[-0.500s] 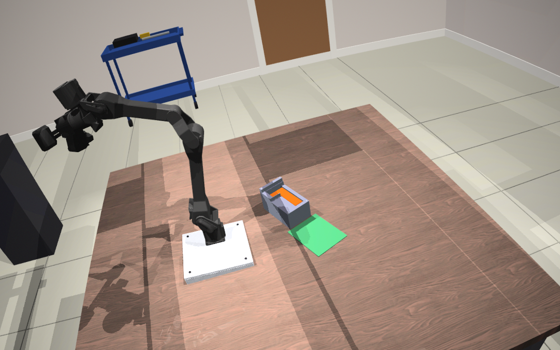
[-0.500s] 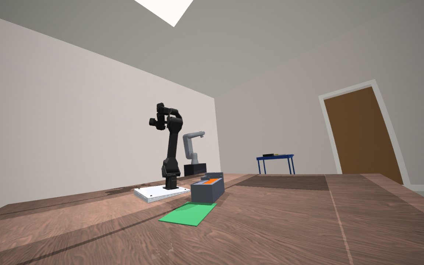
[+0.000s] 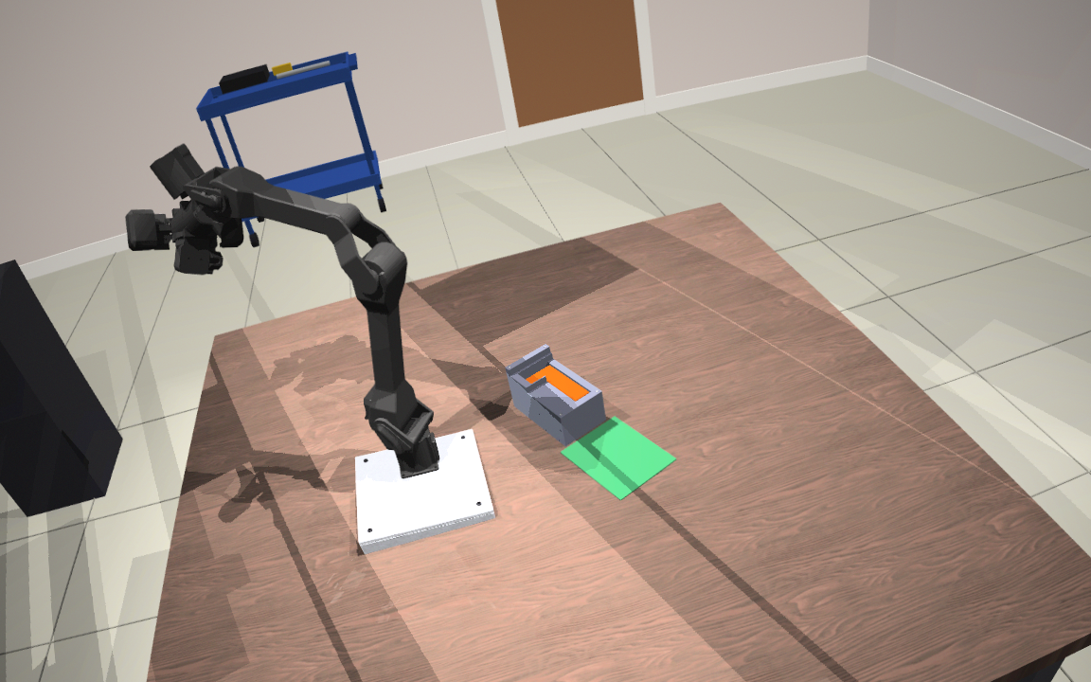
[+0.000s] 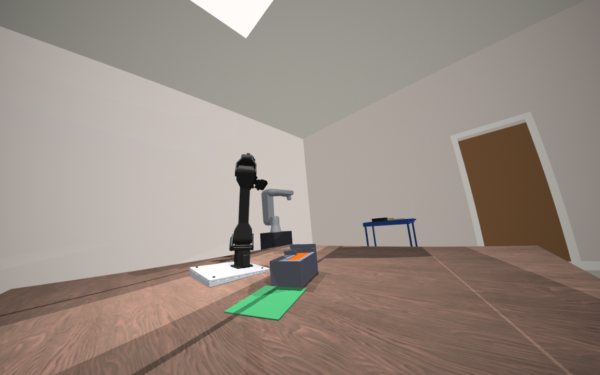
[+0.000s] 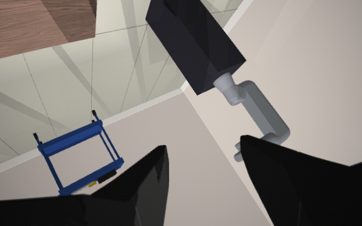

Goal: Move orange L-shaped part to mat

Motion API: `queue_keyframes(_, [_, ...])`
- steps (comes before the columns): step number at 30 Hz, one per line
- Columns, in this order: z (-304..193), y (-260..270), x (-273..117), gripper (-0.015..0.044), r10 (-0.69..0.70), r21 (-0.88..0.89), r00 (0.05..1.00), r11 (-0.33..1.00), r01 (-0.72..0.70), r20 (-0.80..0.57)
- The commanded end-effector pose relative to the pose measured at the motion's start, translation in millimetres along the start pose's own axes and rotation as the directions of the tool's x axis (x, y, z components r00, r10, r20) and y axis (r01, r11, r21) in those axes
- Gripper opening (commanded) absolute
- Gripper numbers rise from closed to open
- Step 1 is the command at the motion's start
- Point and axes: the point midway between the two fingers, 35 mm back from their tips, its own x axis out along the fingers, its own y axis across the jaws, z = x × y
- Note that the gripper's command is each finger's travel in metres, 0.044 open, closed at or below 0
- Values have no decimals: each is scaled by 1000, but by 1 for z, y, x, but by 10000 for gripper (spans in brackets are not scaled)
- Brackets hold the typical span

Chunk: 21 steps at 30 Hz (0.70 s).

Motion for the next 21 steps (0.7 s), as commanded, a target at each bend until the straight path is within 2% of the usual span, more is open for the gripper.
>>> queue_keyframes(1, [-11, 73, 12, 180, 176, 274, 984, 946, -175, 21])
queue_keyframes(7, [-17, 181, 7, 180, 418, 623, 906, 691, -365, 67])
queue_keyframes(12, [-11, 266, -18, 180, 578, 858, 803, 328, -395, 148])
queue_keyframes(16, [2, 325, -49, 180, 669, 954, 707, -11, -301, 231])
queue_keyframes(21, [28, 386, -97, 180, 732, 918, 584, -393, -58, 351])
